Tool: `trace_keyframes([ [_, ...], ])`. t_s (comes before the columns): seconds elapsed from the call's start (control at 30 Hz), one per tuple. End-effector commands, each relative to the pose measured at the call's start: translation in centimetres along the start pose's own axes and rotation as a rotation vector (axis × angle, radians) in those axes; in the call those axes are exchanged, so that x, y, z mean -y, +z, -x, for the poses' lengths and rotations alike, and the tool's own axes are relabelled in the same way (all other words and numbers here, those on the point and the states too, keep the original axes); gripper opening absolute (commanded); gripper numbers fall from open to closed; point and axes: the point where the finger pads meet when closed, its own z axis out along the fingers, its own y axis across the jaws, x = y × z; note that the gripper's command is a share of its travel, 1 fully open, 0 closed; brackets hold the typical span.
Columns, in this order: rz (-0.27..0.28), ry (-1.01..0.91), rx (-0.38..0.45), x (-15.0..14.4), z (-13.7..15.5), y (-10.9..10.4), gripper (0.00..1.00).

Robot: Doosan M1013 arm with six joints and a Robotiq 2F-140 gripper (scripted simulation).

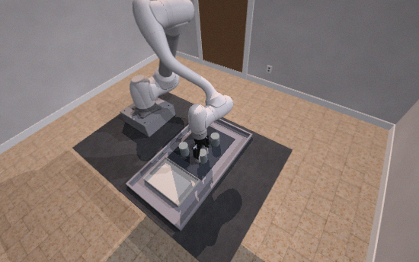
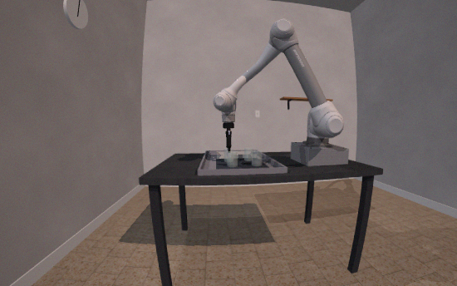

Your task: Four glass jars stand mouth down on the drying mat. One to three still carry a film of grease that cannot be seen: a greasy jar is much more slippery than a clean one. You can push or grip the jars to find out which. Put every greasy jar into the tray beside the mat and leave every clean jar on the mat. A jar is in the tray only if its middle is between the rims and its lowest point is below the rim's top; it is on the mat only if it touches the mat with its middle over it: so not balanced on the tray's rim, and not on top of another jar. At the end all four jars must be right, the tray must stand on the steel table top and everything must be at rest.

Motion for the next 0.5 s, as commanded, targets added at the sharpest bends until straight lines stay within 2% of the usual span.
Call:
trace_keyframes([
  [0.0,0.0,0.0,0.0,0.0,0.0,-0.01,0.54],
  [0.1,0.0,0.0,0.0,0.0,0.0,-0.01,0.54],
  [0.13,0.0,0.0,0.0,0.0,0.0,-0.01,0.51],
  [0.47,0.0,0.0,0.0,0.0,0.0,-0.01,0.51],
])
